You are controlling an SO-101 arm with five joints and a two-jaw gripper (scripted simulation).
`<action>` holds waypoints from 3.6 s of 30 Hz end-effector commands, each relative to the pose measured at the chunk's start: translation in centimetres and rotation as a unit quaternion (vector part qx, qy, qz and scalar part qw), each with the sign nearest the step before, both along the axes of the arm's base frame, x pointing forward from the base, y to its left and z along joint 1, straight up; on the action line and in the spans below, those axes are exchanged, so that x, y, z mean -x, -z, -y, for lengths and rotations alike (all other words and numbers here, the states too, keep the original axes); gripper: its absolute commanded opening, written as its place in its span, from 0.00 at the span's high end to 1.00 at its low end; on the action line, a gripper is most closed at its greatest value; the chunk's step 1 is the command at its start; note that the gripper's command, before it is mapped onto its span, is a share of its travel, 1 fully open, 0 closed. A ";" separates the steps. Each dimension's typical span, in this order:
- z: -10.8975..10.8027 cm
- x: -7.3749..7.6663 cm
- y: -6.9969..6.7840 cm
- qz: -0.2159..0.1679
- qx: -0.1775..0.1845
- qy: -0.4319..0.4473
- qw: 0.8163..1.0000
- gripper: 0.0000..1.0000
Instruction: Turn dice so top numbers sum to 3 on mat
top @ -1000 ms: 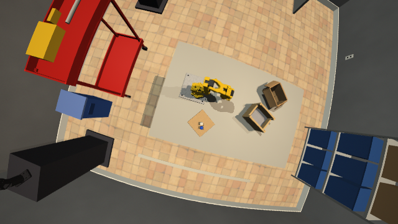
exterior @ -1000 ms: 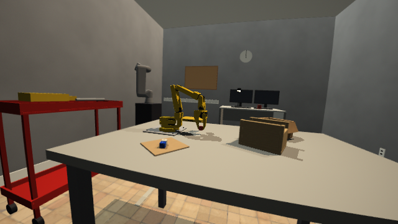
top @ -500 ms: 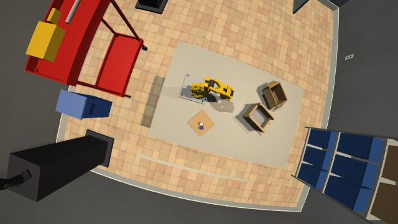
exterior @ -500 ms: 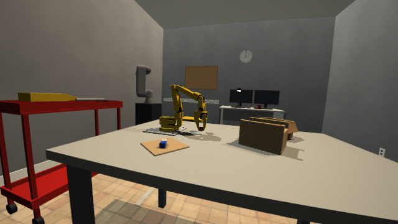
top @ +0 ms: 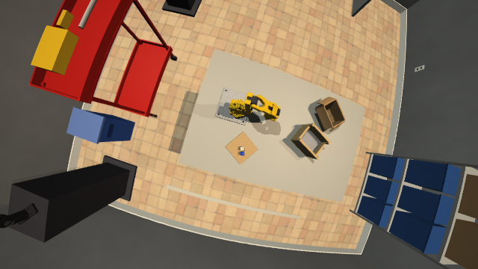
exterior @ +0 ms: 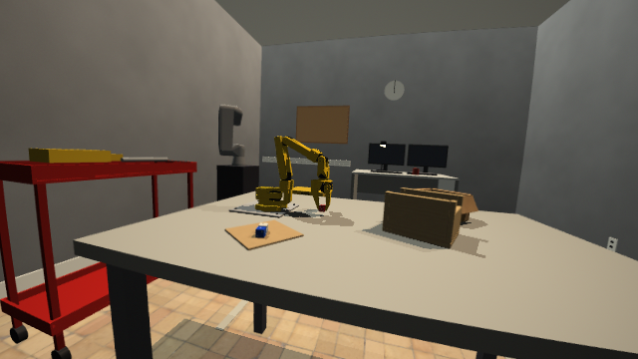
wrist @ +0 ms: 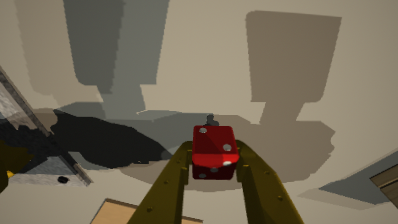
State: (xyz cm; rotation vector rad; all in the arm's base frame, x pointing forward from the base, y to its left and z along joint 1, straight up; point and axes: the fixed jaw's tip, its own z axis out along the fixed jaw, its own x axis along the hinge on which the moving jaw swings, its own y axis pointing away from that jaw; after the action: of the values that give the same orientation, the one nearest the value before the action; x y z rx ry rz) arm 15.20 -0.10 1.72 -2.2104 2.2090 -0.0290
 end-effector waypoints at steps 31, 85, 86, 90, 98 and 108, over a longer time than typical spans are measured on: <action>-0.2 0.3 1.5 -0.009 -0.001 -0.005 1.000 1.00; -0.2 0.3 1.6 -0.009 -0.001 -0.005 1.000 0.75; -0.2 0.3 1.6 -0.009 -0.001 -0.005 1.000 0.74; -0.2 0.3 1.6 -0.009 -0.001 -0.005 1.000 0.71; -0.2 0.3 1.6 -0.009 -0.001 -0.005 1.000 0.71; -0.2 0.0 0.2 -0.009 -0.001 -0.005 1.000 0.71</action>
State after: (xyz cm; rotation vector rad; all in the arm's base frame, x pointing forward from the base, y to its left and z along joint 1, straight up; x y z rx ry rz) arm 14.93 -0.10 0.67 -2.2237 2.2212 -0.0010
